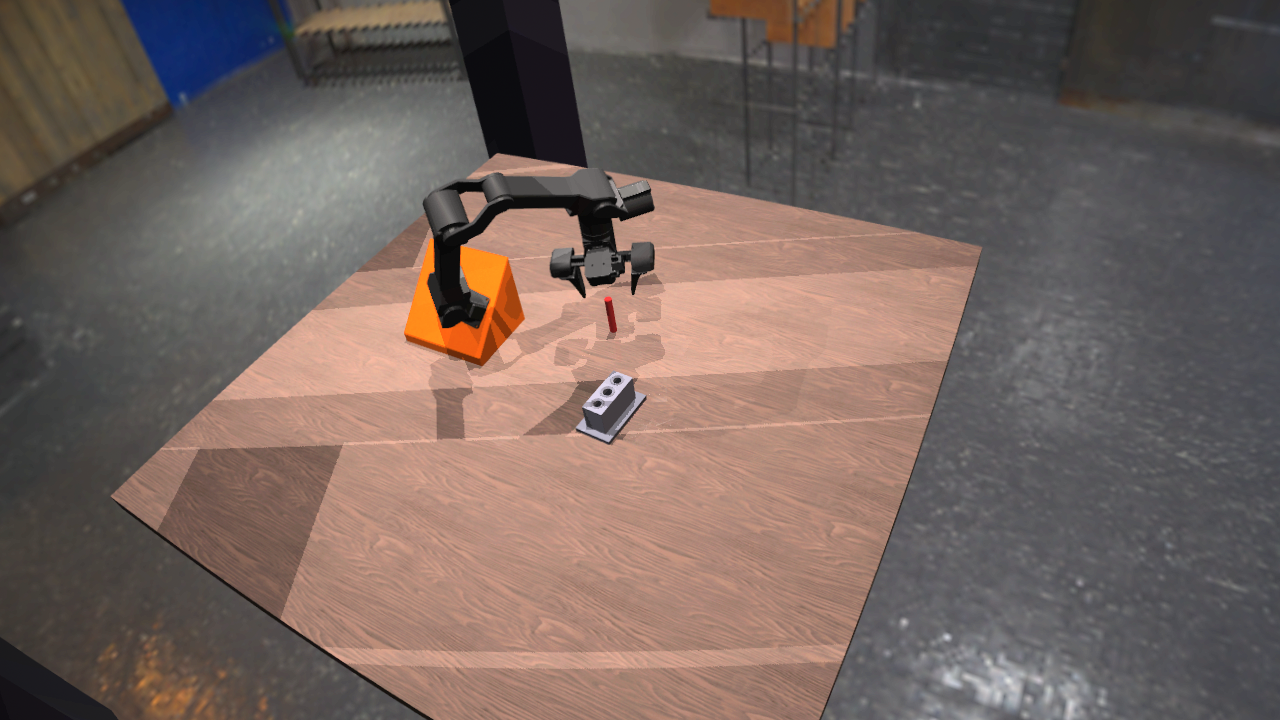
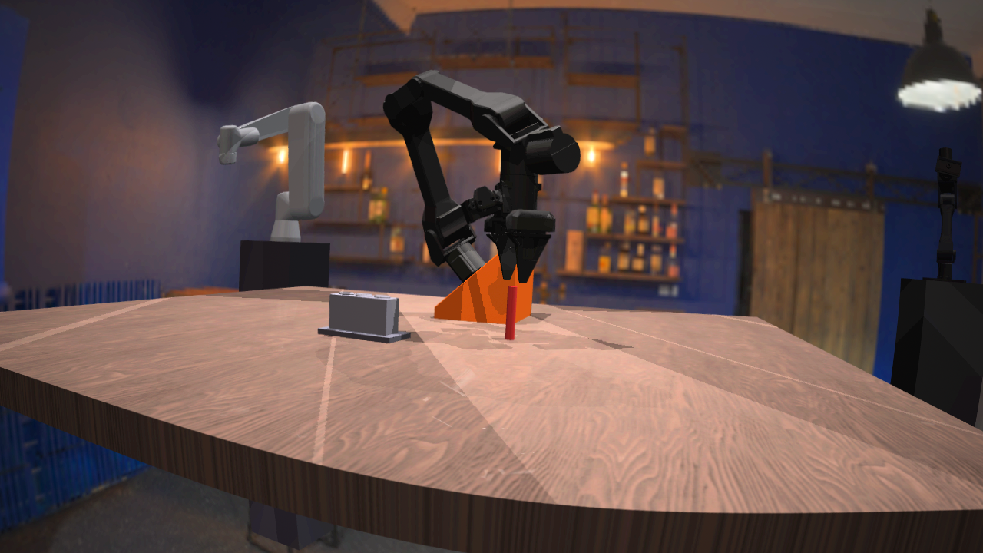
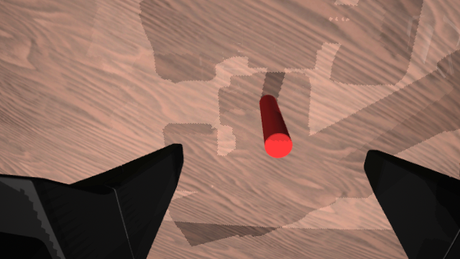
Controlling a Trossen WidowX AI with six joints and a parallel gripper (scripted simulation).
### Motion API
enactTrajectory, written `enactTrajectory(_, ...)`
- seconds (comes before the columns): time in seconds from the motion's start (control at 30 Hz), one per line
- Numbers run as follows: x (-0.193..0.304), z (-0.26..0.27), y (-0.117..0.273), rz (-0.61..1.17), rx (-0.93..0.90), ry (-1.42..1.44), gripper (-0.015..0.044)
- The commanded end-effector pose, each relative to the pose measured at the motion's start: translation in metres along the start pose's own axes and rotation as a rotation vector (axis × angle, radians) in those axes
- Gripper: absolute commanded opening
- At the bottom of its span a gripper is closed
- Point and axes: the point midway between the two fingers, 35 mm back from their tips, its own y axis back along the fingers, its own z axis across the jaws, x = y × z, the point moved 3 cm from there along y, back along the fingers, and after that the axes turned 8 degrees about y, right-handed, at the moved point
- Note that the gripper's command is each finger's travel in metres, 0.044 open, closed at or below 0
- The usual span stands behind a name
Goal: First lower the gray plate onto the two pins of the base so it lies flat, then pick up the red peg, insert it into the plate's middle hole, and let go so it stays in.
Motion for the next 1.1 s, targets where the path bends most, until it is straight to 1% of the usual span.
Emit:
enactTrajectory(0.0, -0.001, -0.001, -0.007, -0.004, 0.004, 0.005, 0.044)
enactTrajectory(0.87, -0.001, -0.003, -0.047, -0.006, 0.005, 0.004, 0.044)
enactTrajectory(1.07, -0.001, -0.003, -0.047, -0.006, 0.005, 0.004, 0.0282)
